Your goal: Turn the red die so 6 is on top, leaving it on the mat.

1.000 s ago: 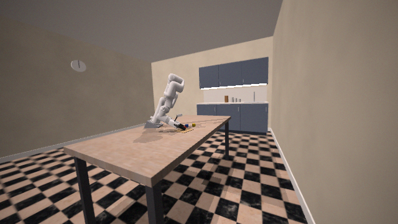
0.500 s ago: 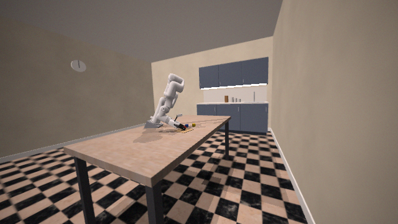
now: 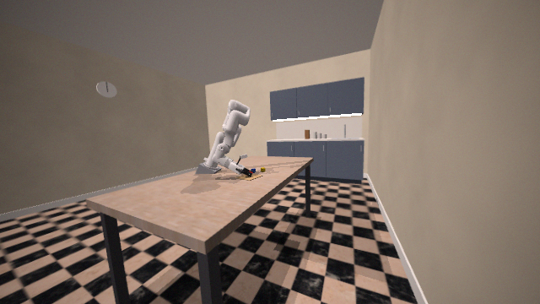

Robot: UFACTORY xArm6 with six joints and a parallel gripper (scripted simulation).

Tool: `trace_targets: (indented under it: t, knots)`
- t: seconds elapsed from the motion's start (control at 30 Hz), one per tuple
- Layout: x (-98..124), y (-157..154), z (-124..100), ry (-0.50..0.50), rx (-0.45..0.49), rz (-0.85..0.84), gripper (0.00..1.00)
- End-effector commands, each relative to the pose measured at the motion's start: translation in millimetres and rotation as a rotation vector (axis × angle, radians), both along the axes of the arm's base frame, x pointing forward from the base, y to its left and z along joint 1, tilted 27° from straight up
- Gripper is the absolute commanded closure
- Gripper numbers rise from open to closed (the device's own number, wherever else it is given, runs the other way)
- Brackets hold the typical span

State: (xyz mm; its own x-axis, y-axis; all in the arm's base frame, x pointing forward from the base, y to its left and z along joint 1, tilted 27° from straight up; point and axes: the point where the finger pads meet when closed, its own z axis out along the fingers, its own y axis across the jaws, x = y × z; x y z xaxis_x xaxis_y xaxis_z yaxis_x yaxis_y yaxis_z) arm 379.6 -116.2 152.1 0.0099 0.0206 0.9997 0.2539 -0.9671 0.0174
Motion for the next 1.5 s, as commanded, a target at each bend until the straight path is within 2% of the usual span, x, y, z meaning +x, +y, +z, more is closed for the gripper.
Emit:
trace_targets:
  t: [0.0, 0.03, 0.07, 0.13, 0.17, 0.23, 0.27, 0.4, 0.43, 1.47]
  knots:
    - [0.2, -0.4, 0.6, -0.001, -0.001, 0.0, 0.69]
    - [0.2, -0.4, 0.6, -0.001, -0.001, 0.0, 0.69]
    - [0.2, -0.4, 0.6, -0.001, -0.001, 0.0, 0.65]
    - [0.2, -0.4, 0.6, -0.001, -0.001, 0.0, 0.65]
    - [0.2, -0.4, 0.6, -0.001, -0.001, 0.0, 0.61]
    - [0.2, -0.4, 0.6, -0.001, -0.001, 0.0, 0.61]
    - [0.2, -0.4, 0.6, -0.001, -0.001, 0.0, 0.57]
    - [0.2, -0.4, 0.6, -0.001, -0.001, 0.0, 0.57]
    - [0.2, -0.4, 0.6, -0.001, -0.001, 0.0, 0.53]
    - [0.2, -0.4, 0.6, -0.001, -0.001, 0.0, 0.53]
